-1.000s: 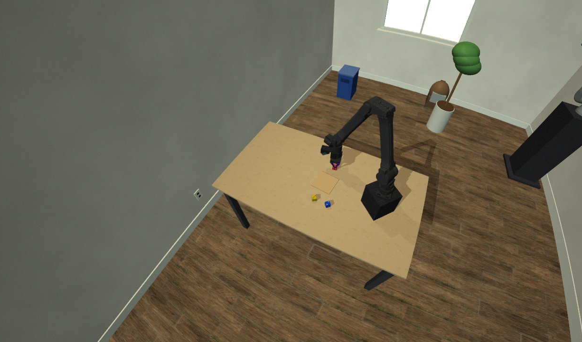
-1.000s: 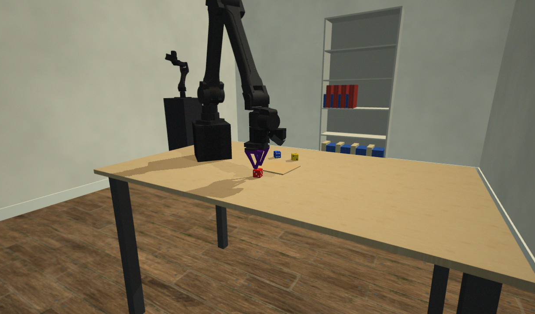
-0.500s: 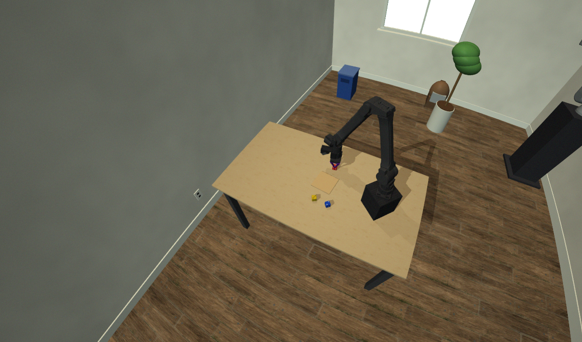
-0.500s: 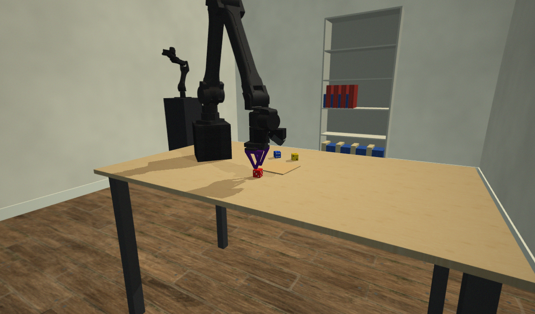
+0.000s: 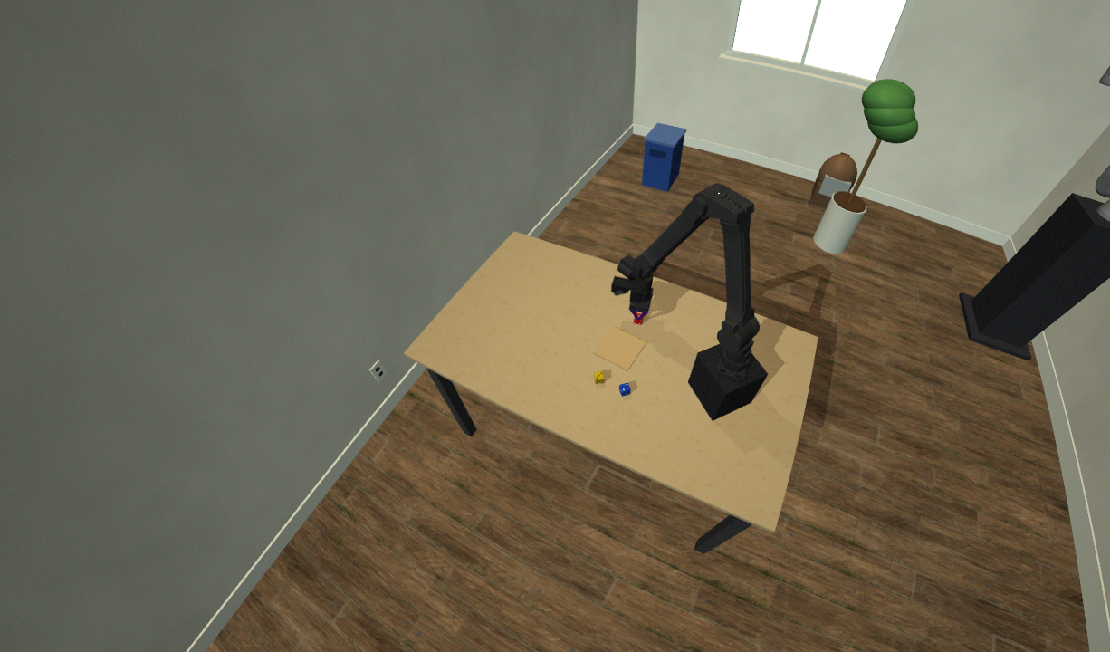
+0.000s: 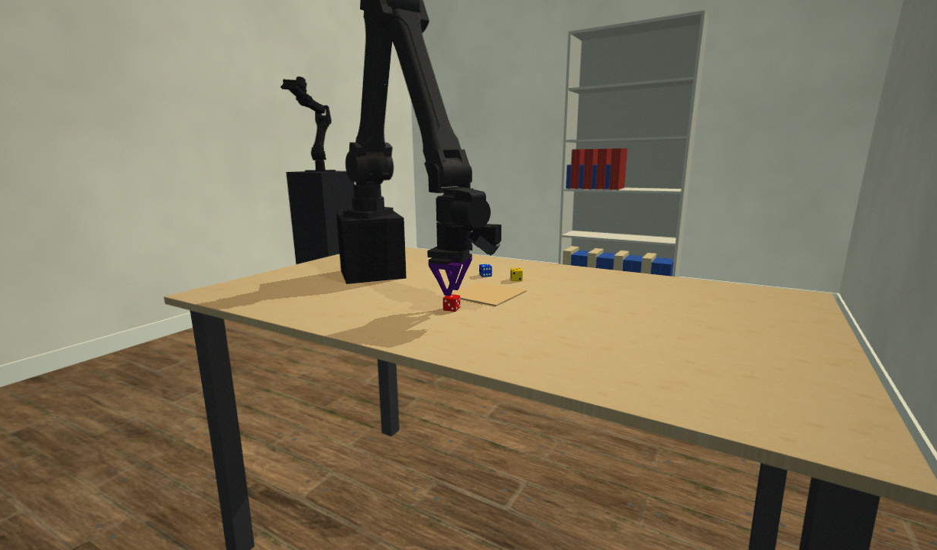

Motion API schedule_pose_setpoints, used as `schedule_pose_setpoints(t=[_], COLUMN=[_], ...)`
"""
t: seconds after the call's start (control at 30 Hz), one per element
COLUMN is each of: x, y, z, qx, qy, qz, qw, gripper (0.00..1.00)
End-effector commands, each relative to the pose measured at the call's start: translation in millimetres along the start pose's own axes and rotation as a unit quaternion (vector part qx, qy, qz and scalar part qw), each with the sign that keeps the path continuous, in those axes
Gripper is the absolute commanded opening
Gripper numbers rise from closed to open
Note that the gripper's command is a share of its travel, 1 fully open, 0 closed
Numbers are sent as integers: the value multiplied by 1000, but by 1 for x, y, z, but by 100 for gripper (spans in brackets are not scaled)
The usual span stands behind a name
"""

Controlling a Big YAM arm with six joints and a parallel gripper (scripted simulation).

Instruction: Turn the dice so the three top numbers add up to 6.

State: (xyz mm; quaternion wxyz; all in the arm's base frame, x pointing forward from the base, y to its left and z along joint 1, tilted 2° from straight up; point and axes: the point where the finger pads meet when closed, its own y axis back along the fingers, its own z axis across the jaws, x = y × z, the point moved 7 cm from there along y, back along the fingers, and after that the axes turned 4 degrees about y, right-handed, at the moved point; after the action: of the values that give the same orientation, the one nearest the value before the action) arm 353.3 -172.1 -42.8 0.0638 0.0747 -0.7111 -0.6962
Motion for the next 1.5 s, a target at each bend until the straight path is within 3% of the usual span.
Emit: schedule_pose_setpoints(t=[0.0, 0.57, 0.83, 0.87, 1.0, 1.27, 1.43, 1.47], x=[-12, -12, -11, -16, -8, -13, -16, -12], y=[9, 9, -1, 11, -11, -26, -20, -29], z=[-12, -12, -12, -15, -9, -13, -15, -12], qx=[11, 11, 9, 19, 7, 10, 18, 11], qy=[0, 0, 0, 0, 0, 0, 0, 0], qz=[-19, -19, -16, -29, -13, -17, -27, -19], qw=[1000, 1000, 1000, 999, 1000, 1000, 999, 1000], gripper=[45, 45, 45, 45, 45, 45, 45, 45])
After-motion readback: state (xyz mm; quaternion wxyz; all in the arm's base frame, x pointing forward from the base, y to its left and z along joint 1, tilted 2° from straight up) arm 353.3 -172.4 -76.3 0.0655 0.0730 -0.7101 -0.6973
